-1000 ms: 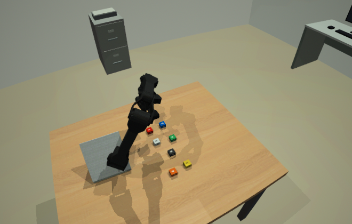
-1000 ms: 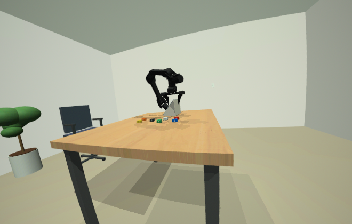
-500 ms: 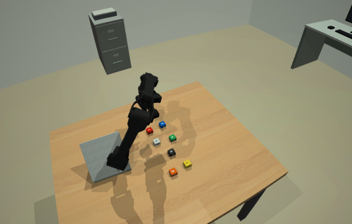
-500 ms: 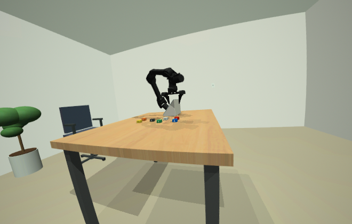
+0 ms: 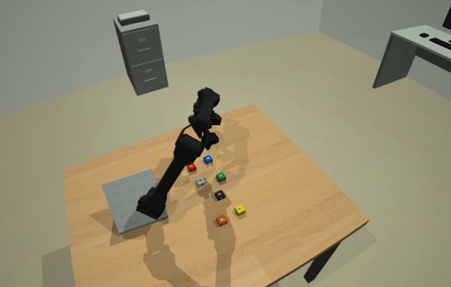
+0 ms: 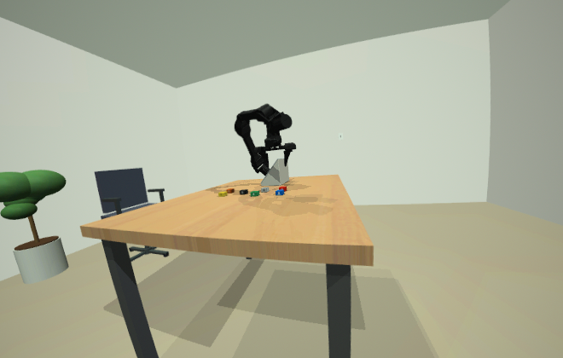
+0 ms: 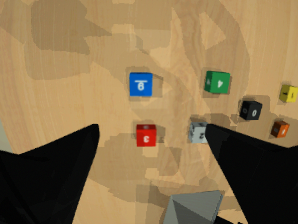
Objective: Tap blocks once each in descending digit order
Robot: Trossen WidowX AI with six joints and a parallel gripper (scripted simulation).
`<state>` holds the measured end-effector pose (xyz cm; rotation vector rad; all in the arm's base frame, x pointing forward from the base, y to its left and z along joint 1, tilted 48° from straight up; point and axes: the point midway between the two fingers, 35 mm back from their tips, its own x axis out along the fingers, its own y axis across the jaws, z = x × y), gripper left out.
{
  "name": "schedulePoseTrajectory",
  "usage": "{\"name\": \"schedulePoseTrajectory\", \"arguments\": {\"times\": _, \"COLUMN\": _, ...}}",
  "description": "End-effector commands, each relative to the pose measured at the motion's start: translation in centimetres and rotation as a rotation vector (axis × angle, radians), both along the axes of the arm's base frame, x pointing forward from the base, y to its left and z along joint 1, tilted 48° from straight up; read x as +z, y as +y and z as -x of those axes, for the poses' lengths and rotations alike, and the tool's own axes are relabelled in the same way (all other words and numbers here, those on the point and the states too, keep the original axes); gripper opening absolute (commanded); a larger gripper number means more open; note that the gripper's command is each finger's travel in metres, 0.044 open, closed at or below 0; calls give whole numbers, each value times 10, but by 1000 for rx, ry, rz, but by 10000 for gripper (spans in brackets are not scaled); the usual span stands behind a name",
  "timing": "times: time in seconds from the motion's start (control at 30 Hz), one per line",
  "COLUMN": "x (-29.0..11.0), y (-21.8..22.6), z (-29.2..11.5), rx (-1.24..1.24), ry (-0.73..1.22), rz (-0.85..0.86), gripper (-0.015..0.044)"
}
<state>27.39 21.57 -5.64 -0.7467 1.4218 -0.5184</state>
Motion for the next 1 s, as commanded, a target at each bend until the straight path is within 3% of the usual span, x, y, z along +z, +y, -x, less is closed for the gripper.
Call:
{"name": "schedulePoseTrajectory", "arguments": {"times": 0.0, "x": -1, "y": 2, "z": -7, "rx": 10, "ry": 7, "rz": 7, "gripper": 400}}
{"name": "schedulePoseTrajectory", "arguments": {"times": 0.57, "x": 1, "y": 0, "z": -8, "rx": 10, "ry": 7, "rz": 7, "gripper": 400}}
{"name": "schedulePoseTrajectory", "arguments": {"times": 0.8, "x": 81, "y": -71, "z": -34, "rx": 11, "ry": 8, "rz": 13, "gripper": 400}}
{"name": "schedulePoseTrajectory", "arguments": {"times": 0.97, "x": 89, "y": -79, "z": -35, "rx": 10, "ry": 8, "rz": 15, "gripper": 400}}
